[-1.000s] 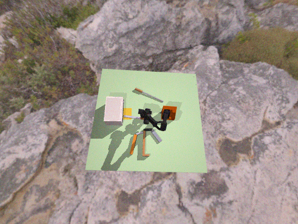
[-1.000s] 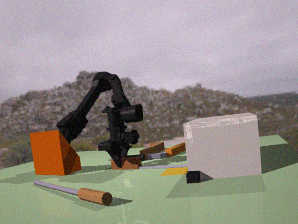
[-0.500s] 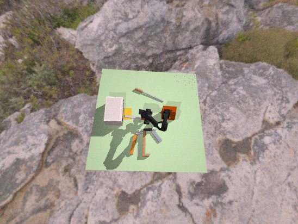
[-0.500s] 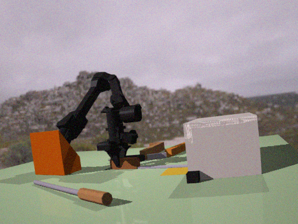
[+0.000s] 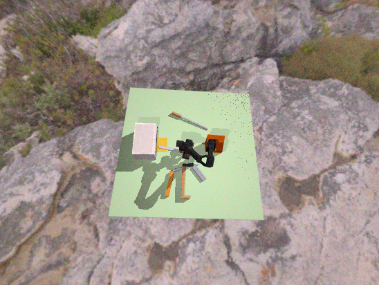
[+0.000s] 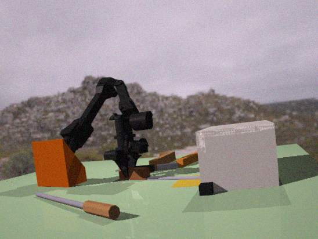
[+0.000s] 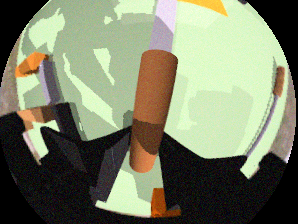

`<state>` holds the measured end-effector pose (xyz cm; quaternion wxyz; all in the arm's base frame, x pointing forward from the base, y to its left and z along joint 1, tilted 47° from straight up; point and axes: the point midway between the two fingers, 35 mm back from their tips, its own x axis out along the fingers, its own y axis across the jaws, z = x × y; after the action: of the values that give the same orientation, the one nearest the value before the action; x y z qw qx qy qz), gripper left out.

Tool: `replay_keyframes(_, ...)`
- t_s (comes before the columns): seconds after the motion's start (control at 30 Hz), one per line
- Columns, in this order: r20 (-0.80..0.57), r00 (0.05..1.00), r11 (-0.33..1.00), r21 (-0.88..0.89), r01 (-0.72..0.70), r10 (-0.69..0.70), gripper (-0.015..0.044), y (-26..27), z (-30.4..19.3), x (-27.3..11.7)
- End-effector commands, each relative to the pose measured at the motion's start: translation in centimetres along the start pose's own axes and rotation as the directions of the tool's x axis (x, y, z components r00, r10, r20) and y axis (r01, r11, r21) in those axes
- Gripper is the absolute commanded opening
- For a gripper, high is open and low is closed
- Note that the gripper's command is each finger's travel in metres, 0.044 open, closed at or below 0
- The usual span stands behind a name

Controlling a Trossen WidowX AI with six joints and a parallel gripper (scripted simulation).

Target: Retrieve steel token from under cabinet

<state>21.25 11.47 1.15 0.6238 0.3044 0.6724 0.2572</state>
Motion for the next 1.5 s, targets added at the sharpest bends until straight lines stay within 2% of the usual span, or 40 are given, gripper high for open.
replay_keyframes(0.0, 0.001, 1.0, 1.0, 0.032, -0.001, 0.001, 0.0, 0.4, 0.0, -0.1)
replay_keyframes(1.47, -0.001, 1.0, 0.991, 0.131, -0.003, 0.003, 0.0, 5.3, -0.7, -0.3)
